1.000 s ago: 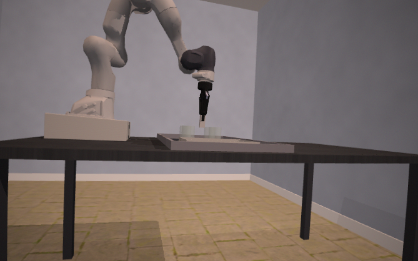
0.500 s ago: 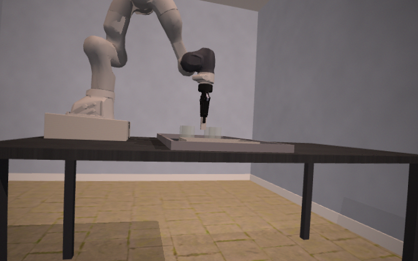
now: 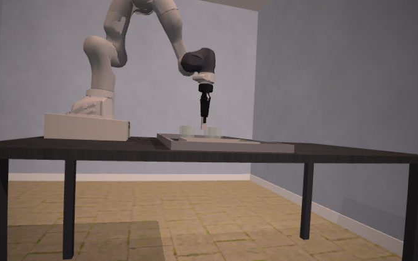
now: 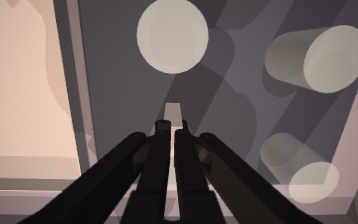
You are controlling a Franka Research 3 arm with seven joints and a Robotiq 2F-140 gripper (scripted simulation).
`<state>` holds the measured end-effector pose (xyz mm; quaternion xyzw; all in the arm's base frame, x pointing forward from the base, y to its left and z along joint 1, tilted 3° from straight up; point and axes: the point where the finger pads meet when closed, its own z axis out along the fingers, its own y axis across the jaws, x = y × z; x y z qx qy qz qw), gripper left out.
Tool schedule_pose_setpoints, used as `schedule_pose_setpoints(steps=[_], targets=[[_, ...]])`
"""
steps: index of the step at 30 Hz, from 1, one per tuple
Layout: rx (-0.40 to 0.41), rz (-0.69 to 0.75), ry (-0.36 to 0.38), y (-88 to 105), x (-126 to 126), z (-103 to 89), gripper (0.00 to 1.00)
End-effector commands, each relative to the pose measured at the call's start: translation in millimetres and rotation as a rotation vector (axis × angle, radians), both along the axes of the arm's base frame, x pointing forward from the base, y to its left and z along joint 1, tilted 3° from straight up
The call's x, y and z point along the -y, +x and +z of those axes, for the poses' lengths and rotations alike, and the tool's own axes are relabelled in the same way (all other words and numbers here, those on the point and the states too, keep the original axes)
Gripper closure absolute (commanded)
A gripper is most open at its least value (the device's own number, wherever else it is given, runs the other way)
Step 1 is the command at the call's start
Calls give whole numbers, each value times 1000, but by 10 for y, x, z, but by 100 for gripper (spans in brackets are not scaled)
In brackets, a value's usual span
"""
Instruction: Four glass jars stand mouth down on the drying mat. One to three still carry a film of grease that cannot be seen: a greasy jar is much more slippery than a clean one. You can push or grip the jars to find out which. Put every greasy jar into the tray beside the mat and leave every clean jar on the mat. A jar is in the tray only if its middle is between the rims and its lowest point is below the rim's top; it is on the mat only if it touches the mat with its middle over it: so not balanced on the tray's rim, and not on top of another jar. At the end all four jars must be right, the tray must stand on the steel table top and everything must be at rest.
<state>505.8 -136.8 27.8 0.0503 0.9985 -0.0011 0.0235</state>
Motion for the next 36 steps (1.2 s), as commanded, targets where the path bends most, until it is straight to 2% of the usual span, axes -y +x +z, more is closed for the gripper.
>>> schedule_pose_setpoints(steps=[1, 36], targets=[[2, -6, -1, 13, 6, -5, 100], [2, -6, -1, 54, 11, -3, 100]])
